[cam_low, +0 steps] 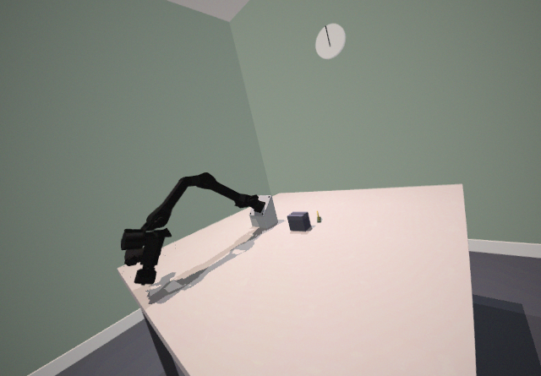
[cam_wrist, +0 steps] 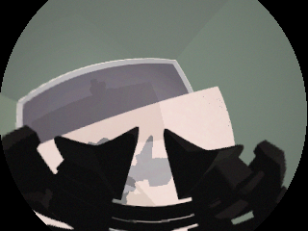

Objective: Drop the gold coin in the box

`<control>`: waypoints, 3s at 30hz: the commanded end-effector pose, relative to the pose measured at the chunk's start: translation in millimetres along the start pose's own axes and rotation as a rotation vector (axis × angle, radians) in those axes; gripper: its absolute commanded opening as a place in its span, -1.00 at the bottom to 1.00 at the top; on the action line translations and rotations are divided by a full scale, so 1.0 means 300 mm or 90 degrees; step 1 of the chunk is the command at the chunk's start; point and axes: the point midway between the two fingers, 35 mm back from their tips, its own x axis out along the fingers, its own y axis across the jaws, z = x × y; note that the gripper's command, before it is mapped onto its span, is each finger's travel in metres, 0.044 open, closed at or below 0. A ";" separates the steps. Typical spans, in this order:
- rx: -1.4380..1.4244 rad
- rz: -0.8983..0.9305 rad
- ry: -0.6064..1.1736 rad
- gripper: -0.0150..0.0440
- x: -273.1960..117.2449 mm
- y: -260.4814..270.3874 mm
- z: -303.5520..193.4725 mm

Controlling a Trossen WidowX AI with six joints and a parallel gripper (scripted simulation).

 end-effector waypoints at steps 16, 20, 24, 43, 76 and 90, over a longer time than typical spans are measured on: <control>-0.050 0.324 0.229 0.05 -0.506 0.652 -0.626; -0.089 0.354 0.281 0.05 -0.620 0.711 -0.780; -0.119 0.359 0.331 0.05 -0.726 0.740 -0.936; -0.378 0.338 0.443 0.05 -1.269 0.516 -1.644; -0.570 0.334 0.268 0.05 -1.514 -0.186 -2.131; -0.570 0.334 0.267 0.05 -1.460 -0.167 -2.169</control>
